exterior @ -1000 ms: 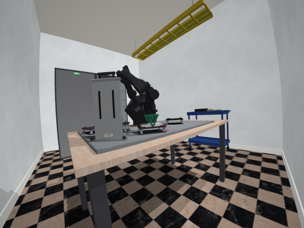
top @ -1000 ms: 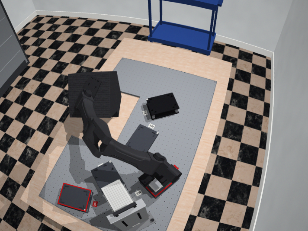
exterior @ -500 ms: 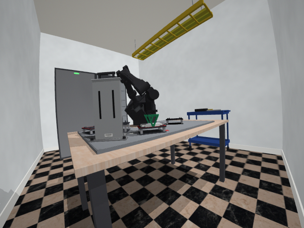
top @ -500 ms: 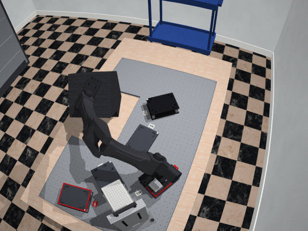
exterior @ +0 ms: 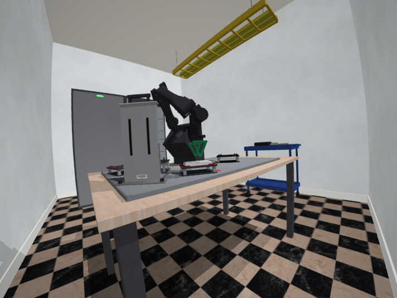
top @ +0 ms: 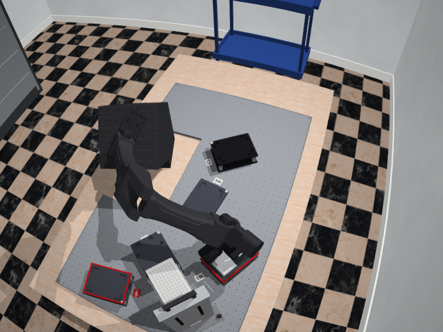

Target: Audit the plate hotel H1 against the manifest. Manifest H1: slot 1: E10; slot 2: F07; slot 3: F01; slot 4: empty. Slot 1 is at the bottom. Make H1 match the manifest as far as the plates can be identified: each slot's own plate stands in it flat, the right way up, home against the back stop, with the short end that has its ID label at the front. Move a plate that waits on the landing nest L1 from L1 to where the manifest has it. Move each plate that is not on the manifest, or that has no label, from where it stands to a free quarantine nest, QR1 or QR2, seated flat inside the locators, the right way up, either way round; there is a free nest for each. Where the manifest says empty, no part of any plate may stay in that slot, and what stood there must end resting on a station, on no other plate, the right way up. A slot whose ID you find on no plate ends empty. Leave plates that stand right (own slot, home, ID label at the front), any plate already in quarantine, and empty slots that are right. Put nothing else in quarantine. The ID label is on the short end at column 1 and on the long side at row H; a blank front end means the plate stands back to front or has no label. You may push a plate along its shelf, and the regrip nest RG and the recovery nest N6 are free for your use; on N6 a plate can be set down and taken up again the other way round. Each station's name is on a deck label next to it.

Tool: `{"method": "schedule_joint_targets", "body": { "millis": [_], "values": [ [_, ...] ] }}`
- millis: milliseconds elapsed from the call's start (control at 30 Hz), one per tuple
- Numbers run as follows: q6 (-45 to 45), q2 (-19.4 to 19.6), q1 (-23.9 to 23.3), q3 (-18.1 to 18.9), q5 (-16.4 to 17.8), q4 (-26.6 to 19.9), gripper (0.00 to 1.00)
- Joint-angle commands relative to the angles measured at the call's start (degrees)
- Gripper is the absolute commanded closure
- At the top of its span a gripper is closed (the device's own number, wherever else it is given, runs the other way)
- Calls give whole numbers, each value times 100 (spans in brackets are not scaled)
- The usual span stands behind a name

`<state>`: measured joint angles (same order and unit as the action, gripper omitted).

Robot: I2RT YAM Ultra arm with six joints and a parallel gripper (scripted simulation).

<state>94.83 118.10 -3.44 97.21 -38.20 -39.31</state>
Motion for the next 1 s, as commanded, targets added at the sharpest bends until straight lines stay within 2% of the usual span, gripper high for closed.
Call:
{"method": "schedule_joint_targets", "body": {
  "millis": [0, 267, 433, 467, 967],
  "values": [
    [186, -267, 238, 180, -161, -388, 0],
    [354, -389, 377, 262, -225, -704, 0],
    [369, -384, 384, 281, -231, -734, 0],
    [341, -274, 330, 178, -201, -680, 0],
    [342, -273, 331, 179, -201, -681, 0]
  ]
}}
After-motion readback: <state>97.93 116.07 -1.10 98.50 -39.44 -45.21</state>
